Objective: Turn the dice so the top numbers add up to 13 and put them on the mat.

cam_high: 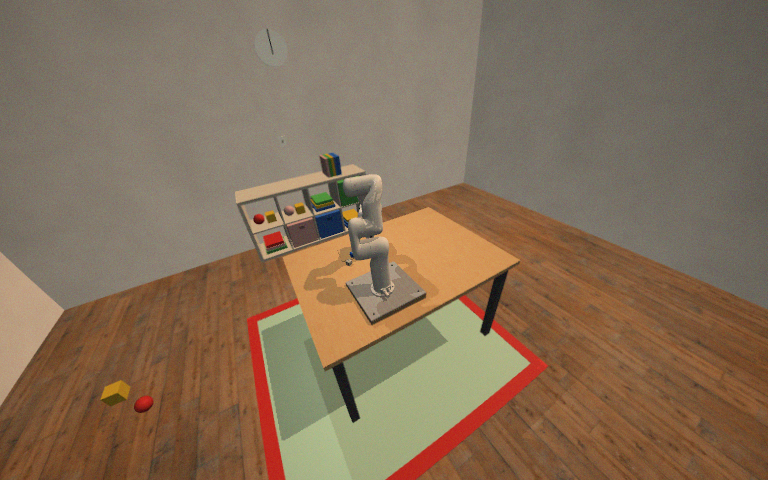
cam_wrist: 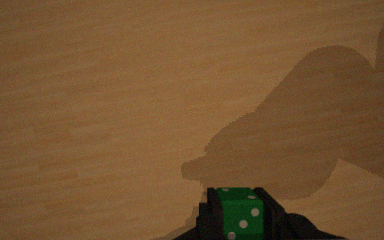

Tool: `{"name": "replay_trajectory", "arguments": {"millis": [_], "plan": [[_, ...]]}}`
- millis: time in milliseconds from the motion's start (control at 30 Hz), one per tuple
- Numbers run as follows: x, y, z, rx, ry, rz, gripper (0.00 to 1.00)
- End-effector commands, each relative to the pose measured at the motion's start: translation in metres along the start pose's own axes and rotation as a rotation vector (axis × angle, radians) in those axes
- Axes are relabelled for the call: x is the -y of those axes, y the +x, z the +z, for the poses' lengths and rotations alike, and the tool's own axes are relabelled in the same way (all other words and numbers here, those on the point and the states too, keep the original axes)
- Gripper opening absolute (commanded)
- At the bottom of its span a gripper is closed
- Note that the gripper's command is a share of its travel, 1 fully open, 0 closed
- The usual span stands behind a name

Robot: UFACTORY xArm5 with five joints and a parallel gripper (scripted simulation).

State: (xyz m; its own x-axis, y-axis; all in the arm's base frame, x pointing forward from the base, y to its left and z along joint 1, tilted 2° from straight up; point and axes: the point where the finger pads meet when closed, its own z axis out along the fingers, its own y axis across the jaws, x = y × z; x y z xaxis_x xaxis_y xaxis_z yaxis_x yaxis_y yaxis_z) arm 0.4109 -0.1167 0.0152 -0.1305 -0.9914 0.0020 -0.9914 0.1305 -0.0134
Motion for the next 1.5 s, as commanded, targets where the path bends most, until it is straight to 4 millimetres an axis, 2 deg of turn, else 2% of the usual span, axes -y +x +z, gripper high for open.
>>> {"name": "replay_trajectory", "arguments": {"millis": [0,200,333,967,1467], "plan": [[0.002,0.001,-0.027,-0.001,0.006,0.000,0.27],[0.002,0.002,-0.069,-0.001,0.006,0.000,0.27],[0.001,0.002,-0.083,-0.001,0.006,0.000,0.27],[0.002,0.002,-0.084,-0.001,0.006,0.052,0.27],[0.013,-0.001,-0.080,0.001,0.007,0.597,0.27]]}}
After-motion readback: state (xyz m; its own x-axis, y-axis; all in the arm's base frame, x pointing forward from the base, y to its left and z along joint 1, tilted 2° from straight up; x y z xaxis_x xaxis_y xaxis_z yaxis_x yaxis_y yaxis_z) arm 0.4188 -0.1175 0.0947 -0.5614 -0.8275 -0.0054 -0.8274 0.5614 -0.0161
